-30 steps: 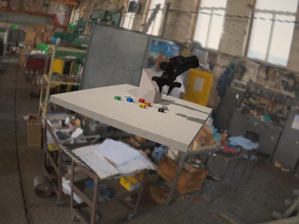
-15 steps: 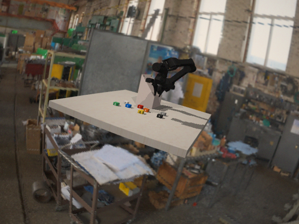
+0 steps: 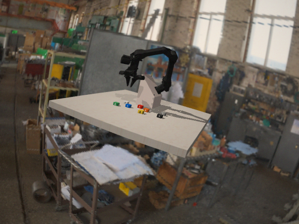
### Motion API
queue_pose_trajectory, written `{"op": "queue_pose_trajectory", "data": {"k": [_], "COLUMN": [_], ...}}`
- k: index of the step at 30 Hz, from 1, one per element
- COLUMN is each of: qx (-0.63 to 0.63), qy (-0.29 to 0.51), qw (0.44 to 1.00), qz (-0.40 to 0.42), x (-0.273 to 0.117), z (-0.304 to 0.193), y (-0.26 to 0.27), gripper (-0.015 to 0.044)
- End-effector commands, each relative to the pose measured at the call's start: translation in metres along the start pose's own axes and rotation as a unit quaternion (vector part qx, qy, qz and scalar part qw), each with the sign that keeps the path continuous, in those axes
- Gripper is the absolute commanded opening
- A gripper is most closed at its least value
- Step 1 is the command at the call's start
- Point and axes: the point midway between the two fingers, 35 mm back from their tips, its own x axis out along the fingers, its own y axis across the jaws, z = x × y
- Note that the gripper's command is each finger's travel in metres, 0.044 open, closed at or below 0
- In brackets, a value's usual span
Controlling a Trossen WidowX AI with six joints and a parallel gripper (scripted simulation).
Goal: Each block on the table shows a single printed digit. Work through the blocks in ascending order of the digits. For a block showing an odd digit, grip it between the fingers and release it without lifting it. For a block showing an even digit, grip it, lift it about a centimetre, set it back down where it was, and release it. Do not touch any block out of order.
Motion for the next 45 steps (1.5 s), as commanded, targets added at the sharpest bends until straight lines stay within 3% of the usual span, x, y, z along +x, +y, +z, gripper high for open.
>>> {"op": "queue_pose_trajectory", "data": {"k": [1, 4, 6, 10, 15, 40, 45], "qx": [-0.008, -0.008, -0.008, -0.009, -0.009, -0.009, -0.009], "qy": [0.006, 0.006, 0.005, 0.005, 0.005, 0.005, 0.005], "qw": [1.0, 1.0, 1.0, 1.0, 1.0, 1.0, 1.0], "qz": [0.011, 0.011, 0.011, 0.012, 0.013, 0.014, 0.014], "x": [0.008, 0.008, 0.022, 0.086, 0.09, 0.126, 0.126], "z": [-0.018, -0.018, -0.017, -0.019, -0.019, -0.02, -0.02], "y": [-0.014, -0.014, -0.015, -0.012, -0.011, -0.01, -0.01], "gripper": [0.012, 0.012, 0.0172, 0.0278, 0.04, 0.04, 0.0269]}}
